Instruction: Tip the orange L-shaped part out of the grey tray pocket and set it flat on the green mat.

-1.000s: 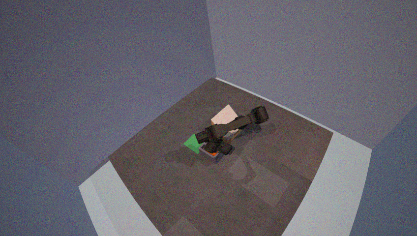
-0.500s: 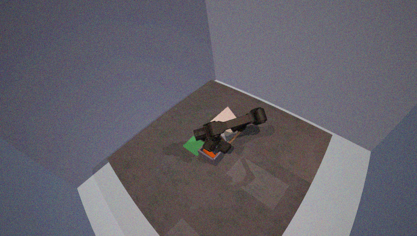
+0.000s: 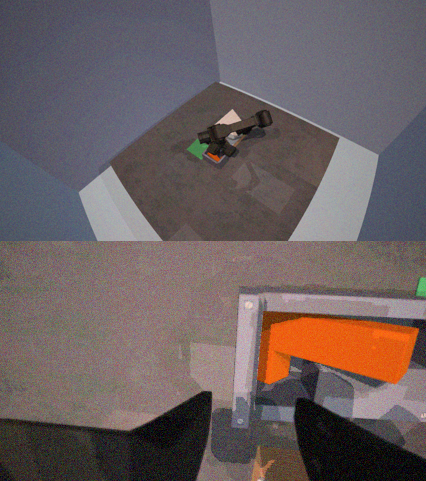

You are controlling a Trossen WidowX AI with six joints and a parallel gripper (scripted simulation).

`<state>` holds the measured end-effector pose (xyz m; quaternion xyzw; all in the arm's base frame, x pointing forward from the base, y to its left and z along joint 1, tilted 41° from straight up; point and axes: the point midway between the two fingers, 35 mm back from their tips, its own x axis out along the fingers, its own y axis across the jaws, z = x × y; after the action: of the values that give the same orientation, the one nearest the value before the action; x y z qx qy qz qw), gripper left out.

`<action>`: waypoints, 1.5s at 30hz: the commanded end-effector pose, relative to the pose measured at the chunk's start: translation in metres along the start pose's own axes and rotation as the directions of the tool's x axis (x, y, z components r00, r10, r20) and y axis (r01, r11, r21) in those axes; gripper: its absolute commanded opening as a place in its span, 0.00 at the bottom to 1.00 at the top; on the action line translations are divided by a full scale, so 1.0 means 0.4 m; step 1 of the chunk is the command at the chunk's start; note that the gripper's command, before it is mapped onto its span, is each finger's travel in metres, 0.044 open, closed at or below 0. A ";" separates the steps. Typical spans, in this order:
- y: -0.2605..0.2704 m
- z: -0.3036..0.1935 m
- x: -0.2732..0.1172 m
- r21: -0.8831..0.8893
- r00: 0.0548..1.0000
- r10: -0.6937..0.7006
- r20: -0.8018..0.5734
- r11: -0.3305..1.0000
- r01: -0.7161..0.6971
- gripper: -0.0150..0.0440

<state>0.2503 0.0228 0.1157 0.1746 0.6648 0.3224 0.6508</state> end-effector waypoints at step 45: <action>-0.190 0.033 0.068 1.000 1.000 -0.009 0.006 0.009 -0.006 0.73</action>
<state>0.2759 -0.0149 0.0499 0.5800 0.6974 -0.2395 0.3464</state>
